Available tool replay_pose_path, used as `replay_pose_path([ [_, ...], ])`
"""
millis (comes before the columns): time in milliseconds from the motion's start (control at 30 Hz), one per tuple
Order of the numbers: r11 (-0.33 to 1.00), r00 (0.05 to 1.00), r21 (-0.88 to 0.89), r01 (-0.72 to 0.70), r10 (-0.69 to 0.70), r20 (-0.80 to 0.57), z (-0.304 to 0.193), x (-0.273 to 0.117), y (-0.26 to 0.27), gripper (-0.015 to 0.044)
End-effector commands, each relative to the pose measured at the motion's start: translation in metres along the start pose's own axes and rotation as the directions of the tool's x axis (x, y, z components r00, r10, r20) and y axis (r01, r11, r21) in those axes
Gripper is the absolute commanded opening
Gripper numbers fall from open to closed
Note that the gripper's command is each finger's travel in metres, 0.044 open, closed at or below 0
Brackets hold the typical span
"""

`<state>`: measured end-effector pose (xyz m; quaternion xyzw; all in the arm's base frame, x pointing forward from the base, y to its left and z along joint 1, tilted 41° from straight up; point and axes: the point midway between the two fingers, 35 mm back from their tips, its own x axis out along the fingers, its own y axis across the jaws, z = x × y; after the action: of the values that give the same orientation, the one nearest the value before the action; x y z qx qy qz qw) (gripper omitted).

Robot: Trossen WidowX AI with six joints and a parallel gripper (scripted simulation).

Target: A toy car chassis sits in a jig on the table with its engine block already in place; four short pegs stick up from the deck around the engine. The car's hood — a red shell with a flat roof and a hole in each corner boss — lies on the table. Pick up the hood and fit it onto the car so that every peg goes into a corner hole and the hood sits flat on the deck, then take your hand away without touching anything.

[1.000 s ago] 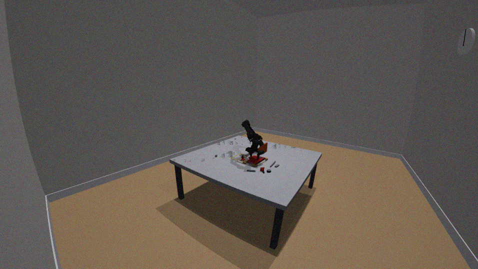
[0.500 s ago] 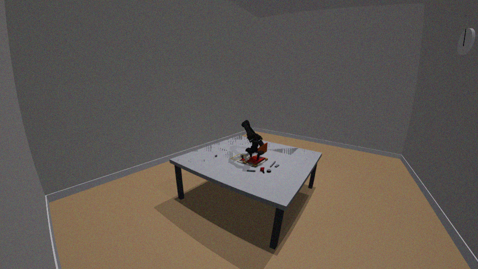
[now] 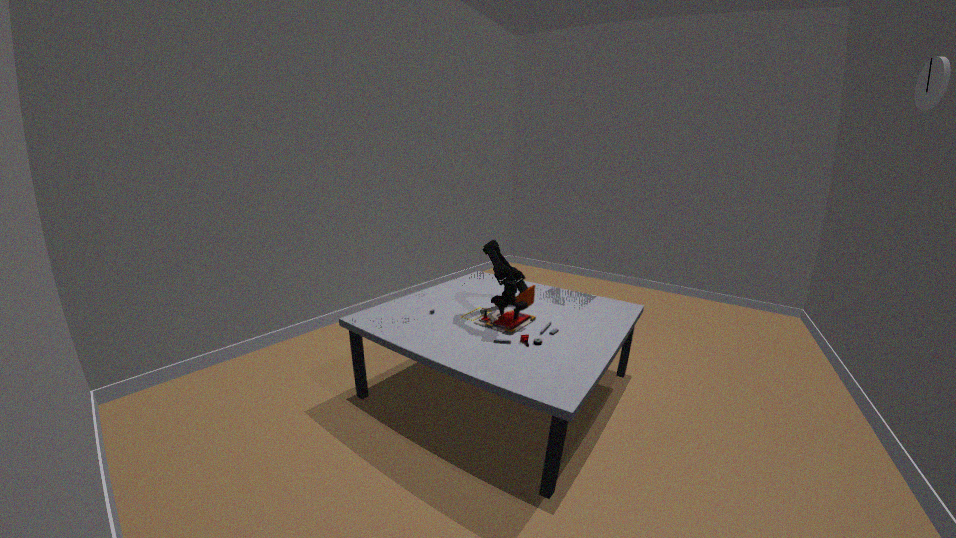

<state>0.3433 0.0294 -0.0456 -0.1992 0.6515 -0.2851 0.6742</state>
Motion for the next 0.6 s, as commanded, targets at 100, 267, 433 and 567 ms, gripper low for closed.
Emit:
replay_pose_path([
  [100, 1.000, 1.000, 0.000, 0.000, 0.000, 0.000, 0.000, 0.000, 0.000, 0.0420],
  [267, 1.000, 1.000, 0.000, 0.000, 0.000, 0.000, 0.000, -0.002, 0.000, 0.0440],
  [433, 1.000, 1.000, 0.000, 0.001, -0.001, -0.001, 0.002, -0.034, 0.002, 0.0440],
  [567, 1.000, 1.000, 0.000, 0.005, -0.005, -0.003, 0.000, -0.069, 0.002, 0.0440],
])
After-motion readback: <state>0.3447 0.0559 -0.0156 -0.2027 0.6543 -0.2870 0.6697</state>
